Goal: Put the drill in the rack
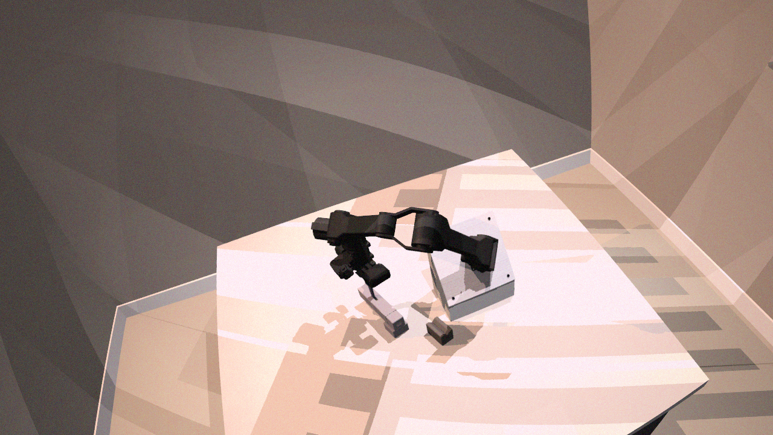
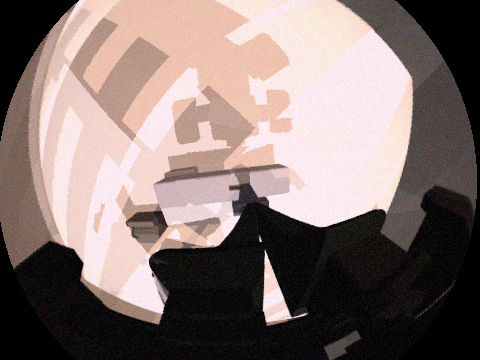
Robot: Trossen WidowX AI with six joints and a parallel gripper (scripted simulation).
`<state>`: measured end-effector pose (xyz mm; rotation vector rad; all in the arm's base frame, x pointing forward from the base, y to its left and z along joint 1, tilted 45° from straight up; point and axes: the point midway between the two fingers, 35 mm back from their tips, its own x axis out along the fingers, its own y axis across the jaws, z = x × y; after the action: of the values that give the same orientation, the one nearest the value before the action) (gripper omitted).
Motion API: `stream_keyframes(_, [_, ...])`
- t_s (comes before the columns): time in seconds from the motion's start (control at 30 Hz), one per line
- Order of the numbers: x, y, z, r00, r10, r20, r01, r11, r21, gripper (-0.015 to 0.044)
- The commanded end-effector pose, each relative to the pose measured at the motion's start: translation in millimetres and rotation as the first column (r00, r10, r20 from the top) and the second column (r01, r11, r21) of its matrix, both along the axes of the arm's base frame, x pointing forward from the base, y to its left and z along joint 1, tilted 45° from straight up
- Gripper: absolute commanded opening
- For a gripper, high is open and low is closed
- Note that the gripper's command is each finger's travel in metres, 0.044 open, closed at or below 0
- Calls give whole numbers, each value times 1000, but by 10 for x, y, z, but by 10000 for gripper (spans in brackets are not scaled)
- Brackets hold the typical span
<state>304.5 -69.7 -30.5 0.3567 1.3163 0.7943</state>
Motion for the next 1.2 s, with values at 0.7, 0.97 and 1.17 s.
stream_keyframes(0.7, [-3,92,-87,1000,2,-6,-2,1000,4,0])
stream_keyframes(0.97, [-25,107,-109,1000,2,-6,-2,1000,4,0])
stream_keyframes(1.17, [-39,123,-128,1000,2,-6,-2,1000,4,0])
